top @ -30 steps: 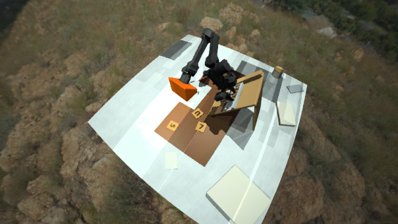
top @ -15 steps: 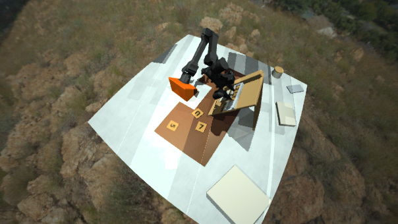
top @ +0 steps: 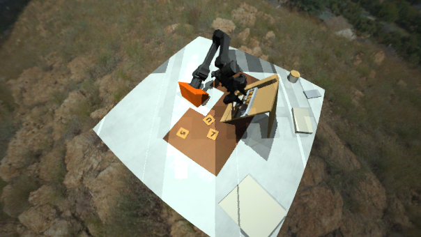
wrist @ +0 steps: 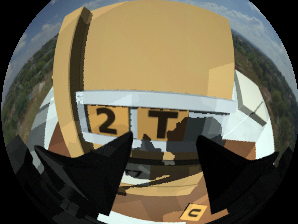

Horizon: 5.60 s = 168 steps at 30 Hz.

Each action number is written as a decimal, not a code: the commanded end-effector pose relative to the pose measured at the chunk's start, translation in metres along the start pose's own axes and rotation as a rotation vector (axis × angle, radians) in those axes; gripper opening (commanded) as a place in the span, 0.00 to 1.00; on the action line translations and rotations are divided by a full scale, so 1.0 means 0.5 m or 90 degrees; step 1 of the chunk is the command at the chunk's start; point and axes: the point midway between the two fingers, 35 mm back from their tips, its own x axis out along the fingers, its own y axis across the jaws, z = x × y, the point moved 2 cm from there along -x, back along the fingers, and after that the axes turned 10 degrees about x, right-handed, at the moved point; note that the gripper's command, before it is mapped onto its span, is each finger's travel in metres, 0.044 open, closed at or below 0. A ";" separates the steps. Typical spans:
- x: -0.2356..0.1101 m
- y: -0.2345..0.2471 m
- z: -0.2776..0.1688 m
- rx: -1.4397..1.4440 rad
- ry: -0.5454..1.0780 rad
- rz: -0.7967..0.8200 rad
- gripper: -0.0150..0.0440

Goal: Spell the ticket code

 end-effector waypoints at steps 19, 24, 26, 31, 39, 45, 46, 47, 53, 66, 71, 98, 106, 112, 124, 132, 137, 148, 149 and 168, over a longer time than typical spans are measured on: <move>-0.027 0.000 -0.001 -0.003 0.000 0.001 0.75; -0.032 0.001 0.000 -0.003 0.000 0.001 0.75; -0.033 0.001 0.001 -0.003 0.000 0.001 0.75; -0.036 0.002 0.002 -0.003 0.000 0.001 0.75; -0.034 0.000 -0.001 0.002 0.001 -0.001 0.49; -0.034 0.000 -0.001 0.002 0.001 -0.001 0.25; -0.034 0.000 -0.001 0.002 0.001 -0.001 0.25; -0.034 0.000 -0.001 0.002 0.001 -0.001 0.25; -0.034 0.000 -0.001 0.002 0.001 -0.001 0.25; 0.004 -0.054 0.071 0.015 0.194 -0.093 0.25; 0.013 -0.059 0.081 0.009 0.318 -0.100 0.25; 0.018 -0.050 0.085 -0.006 0.435 -0.077 0.25; 0.026 -0.050 0.084 -0.006 0.435 -0.077 0.25; 0.032 -0.049 0.085 -0.006 0.435 -0.077 0.25; 0.044 -0.048 0.085 -0.007 0.435 -0.076 0.25; 0.052 -0.048 0.085 -0.007 0.435 -0.076 0.25; 0.057 -0.047 0.085 -0.007 0.435 -0.076 0.25; 0.068 -0.047 0.085 -0.007 0.435 -0.076 0.25; 0.069 -0.047 0.085 -0.007 0.435 -0.076 0.25; 0.074 -0.045 0.084 -0.007 0.435 -0.076 0.25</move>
